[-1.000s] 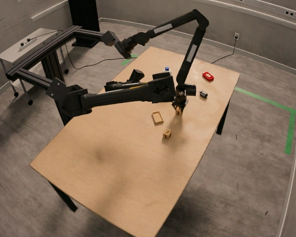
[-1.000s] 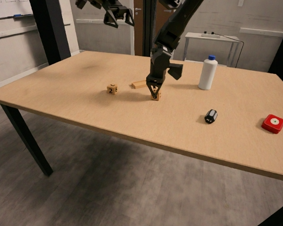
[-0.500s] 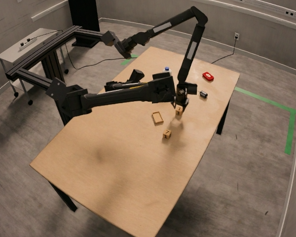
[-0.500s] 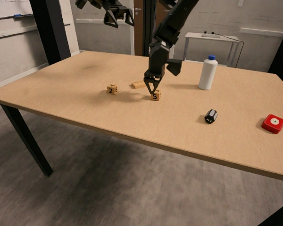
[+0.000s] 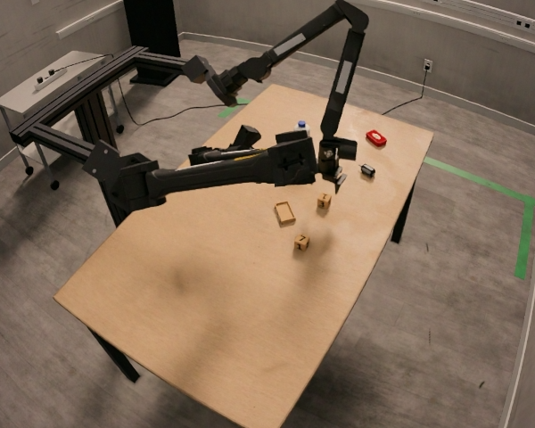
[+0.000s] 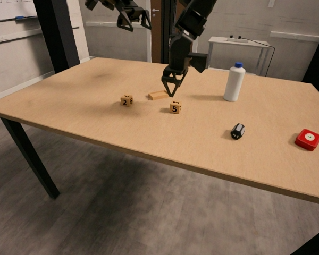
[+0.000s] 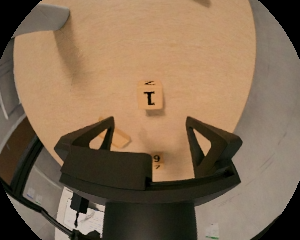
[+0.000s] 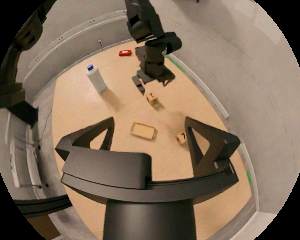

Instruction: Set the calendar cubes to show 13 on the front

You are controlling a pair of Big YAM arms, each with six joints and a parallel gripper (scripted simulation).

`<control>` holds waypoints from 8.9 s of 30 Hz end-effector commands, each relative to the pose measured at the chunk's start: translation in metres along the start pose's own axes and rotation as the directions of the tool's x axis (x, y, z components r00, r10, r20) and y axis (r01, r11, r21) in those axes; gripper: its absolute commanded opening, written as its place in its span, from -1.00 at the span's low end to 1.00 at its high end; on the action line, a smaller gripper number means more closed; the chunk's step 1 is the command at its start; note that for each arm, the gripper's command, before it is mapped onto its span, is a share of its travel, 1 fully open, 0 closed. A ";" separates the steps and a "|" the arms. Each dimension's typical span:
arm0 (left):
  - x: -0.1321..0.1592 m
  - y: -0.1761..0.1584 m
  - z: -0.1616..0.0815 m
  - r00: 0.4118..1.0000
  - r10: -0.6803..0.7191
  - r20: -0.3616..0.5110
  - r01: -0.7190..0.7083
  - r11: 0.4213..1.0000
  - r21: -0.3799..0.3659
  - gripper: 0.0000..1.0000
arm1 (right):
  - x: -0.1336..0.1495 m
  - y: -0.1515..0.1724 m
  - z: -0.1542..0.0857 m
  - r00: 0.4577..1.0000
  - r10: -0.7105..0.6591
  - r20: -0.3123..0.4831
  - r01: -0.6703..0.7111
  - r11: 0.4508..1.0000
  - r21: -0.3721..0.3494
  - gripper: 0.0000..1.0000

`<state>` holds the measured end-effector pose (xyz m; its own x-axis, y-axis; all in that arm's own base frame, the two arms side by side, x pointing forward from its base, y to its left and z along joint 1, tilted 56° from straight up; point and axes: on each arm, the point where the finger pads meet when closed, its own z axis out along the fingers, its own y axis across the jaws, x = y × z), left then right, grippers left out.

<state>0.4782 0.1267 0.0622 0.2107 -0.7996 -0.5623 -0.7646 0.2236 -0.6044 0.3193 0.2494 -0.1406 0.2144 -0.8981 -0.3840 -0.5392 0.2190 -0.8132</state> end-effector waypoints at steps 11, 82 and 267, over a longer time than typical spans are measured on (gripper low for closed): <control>-0.022 -0.006 0.007 0.982 0.191 -0.011 -0.191 0.981 -0.017 1.00 | -0.006 -0.004 0.000 1.000 0.009 0.016 -0.010 1.000 0.015 1.00; 0.035 -0.005 0.007 -0.762 0.457 -0.458 -0.631 -0.681 0.371 1.00 | -0.006 -0.004 0.000 1.000 0.009 0.016 -0.010 1.000 0.015 1.00; 0.207 -0.016 0.069 0.031 0.999 0.009 -1.000 0.031 -0.004 0.11 | -0.006 -0.004 0.000 1.000 0.009 0.016 -0.010 1.000 0.015 1.00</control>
<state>0.5755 -0.0025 -0.0821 -0.7524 0.2013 -0.6272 -0.2392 0.8036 0.5449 0.3193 0.2494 -0.1406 0.2144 -0.8981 -0.3840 -0.5392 0.2190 -0.8132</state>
